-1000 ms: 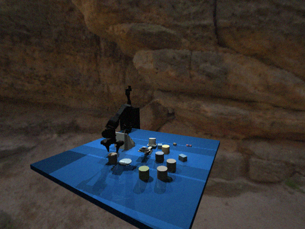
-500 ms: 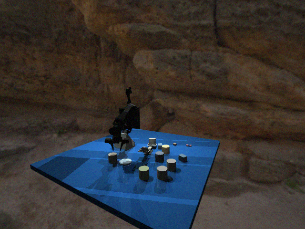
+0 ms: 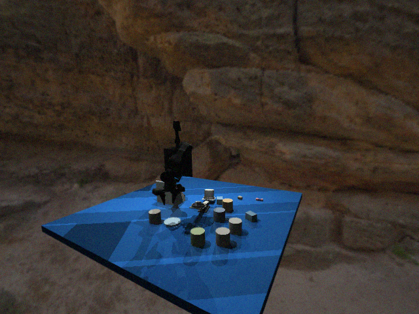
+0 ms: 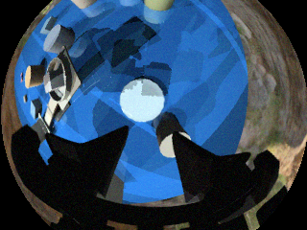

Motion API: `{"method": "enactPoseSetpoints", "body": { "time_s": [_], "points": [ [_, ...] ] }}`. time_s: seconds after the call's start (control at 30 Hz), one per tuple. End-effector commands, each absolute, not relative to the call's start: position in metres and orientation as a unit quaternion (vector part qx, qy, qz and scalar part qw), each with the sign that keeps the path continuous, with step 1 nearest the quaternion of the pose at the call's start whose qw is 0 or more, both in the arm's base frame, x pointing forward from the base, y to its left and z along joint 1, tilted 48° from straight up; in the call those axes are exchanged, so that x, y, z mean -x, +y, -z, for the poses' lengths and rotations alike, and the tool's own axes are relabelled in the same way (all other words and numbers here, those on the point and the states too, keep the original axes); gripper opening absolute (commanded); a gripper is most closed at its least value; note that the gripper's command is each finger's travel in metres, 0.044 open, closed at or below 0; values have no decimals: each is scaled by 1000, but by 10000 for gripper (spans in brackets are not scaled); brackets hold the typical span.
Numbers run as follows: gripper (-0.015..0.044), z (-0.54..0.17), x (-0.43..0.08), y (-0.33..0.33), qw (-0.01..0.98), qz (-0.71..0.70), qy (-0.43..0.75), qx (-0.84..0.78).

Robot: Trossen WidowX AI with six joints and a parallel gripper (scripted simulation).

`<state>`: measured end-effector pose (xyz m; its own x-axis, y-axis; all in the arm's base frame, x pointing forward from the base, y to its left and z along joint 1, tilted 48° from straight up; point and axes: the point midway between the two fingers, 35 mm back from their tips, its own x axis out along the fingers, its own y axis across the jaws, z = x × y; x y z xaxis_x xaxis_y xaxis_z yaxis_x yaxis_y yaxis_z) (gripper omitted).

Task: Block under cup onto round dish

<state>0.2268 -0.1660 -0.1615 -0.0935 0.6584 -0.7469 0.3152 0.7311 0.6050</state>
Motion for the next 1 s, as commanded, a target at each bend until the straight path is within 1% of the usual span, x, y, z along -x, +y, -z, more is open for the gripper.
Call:
{"method": "enactPoseSetpoints", "body": {
  "time_s": [0.0, 0.5, 0.97],
  "points": [
    [260, 153, -239, -162, 608, -200, 709, -295],
    [260, 123, -274, -141, 666, -379, 627, -139],
    [260, 93, -304, -116, 683, -523, 510, 14]
  ]
}}
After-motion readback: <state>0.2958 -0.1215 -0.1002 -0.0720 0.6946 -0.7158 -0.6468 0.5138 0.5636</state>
